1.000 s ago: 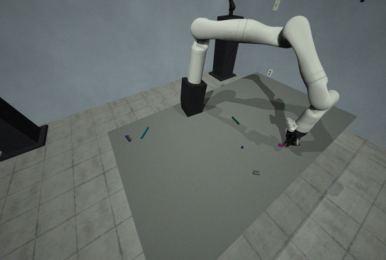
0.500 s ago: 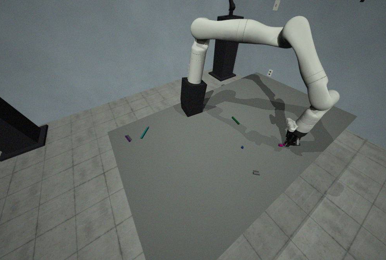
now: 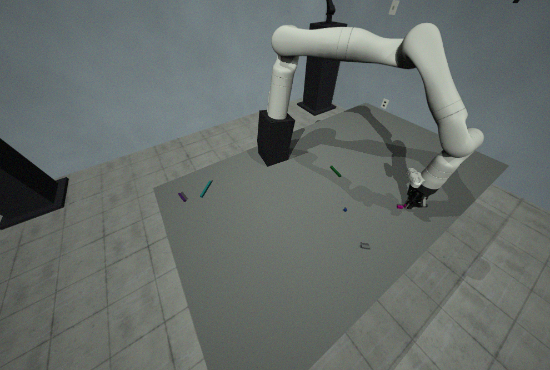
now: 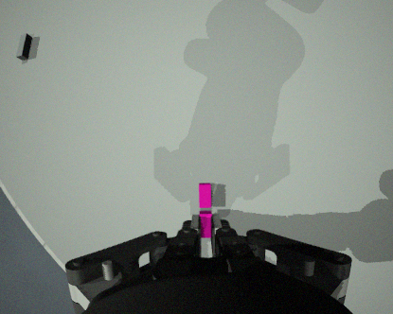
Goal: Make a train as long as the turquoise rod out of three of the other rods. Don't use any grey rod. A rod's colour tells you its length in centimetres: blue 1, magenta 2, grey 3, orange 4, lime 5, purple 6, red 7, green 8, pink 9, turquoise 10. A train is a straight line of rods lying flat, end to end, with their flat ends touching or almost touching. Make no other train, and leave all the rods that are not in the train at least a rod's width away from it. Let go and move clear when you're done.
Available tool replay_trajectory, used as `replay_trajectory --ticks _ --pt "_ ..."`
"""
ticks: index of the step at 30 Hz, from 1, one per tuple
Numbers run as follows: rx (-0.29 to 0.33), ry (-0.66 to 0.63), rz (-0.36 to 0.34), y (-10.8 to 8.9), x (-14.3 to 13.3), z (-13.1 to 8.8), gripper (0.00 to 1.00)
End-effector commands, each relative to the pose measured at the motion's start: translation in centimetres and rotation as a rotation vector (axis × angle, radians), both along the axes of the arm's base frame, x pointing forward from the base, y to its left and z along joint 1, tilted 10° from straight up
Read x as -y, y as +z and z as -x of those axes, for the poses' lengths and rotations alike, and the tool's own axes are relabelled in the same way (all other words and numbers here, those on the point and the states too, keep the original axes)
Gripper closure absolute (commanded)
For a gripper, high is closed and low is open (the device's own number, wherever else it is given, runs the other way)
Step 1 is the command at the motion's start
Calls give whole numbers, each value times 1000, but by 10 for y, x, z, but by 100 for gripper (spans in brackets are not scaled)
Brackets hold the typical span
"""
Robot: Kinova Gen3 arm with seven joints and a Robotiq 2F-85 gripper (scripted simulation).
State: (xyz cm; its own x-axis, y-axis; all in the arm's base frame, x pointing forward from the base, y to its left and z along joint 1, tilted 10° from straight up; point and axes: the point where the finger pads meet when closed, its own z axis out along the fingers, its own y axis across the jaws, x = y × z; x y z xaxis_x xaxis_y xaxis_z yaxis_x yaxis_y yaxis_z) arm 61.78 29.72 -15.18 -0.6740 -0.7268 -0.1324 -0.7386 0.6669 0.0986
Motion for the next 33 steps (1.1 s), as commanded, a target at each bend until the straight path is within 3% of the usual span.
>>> replay_trajectory --ticks 1,33 --pt "2 0 -1 2 0 -1 95" --pt "2 0 -1 -10 -2 -1 95"
